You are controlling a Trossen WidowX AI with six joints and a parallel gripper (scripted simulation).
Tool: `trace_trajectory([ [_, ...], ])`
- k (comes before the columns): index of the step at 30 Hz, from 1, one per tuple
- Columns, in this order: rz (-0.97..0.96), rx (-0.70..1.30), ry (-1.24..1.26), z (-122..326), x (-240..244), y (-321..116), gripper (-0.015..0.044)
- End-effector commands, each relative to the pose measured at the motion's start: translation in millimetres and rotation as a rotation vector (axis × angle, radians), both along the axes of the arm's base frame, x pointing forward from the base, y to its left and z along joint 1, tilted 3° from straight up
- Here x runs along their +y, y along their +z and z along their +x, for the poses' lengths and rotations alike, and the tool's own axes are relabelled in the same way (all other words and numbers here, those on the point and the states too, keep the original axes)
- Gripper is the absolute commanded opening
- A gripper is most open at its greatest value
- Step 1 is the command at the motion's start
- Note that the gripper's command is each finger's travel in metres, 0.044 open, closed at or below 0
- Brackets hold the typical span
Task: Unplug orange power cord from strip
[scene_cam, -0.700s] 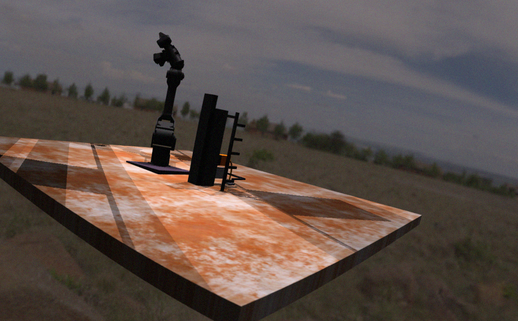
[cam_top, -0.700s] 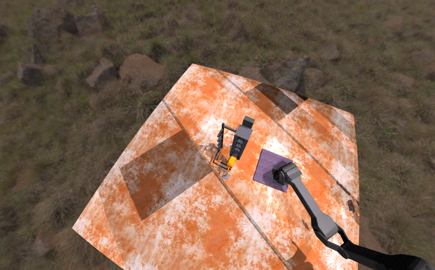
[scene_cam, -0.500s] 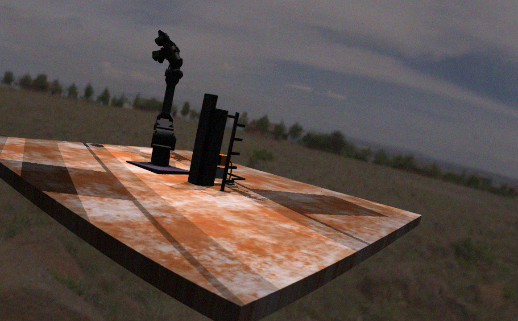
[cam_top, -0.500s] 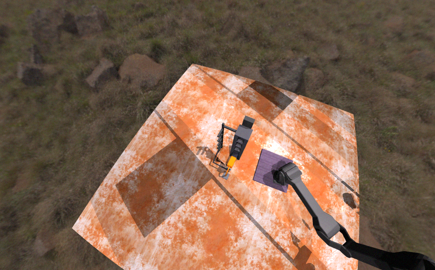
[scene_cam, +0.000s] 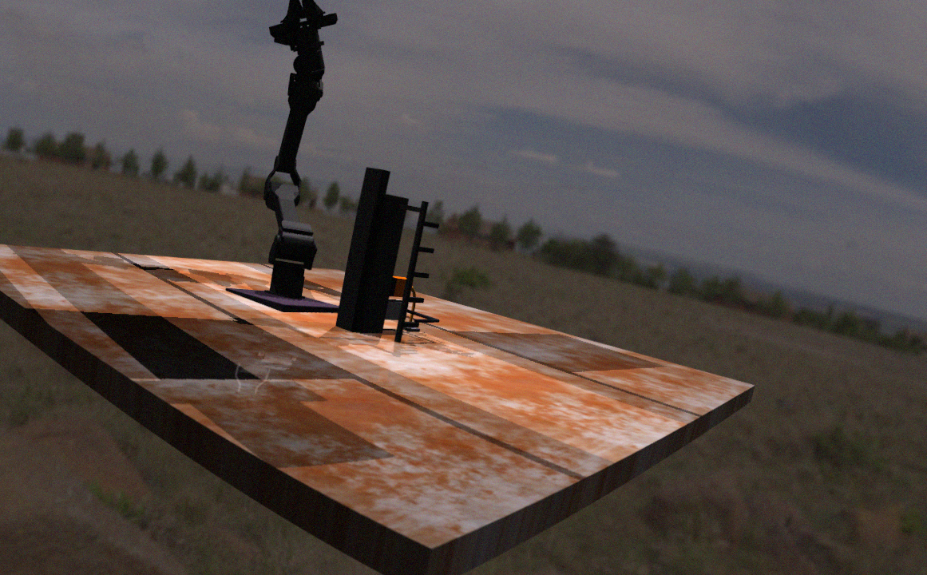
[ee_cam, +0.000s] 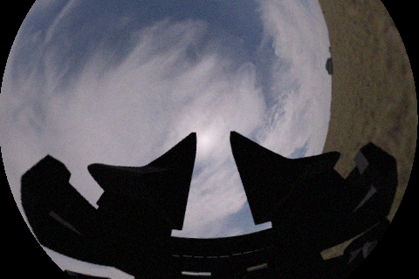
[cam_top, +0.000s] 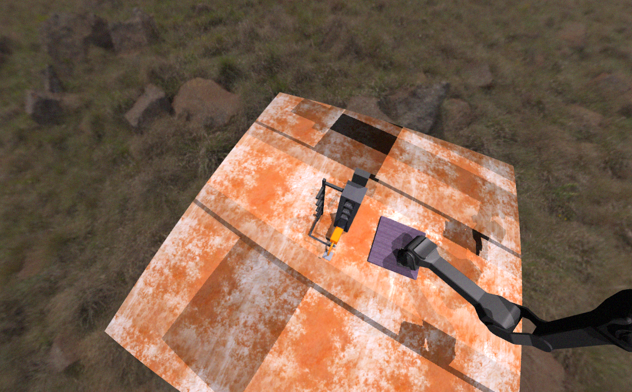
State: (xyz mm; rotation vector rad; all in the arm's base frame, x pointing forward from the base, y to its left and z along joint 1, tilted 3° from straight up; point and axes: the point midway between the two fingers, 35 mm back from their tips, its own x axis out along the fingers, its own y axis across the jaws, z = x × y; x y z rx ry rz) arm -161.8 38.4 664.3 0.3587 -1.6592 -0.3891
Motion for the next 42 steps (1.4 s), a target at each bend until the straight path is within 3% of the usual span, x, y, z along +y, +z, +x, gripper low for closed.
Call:
trace_trajectory([
  [1, 0.064, 0.187, -0.028, 47.9, -34.4, 3.7, 0.016],
  [10, 0.135, 0.614, -0.045, 158.9, -92.3, -13.5, 0.016],
  [16, 0.133, 0.808, -0.071, 207.8, -110.1, -27.5, 0.016],
  [24, 0.067, 1.303, -0.095, 326.1, -136.3, -88.7, 0.016],
  [33, -0.194, 1.865, -0.08, 436.3, -125.8, -194.6, 0.016],
  [42, -0.688, 2.362, 0.005, 496.9, -80.1, -324.4, 0.016],
])
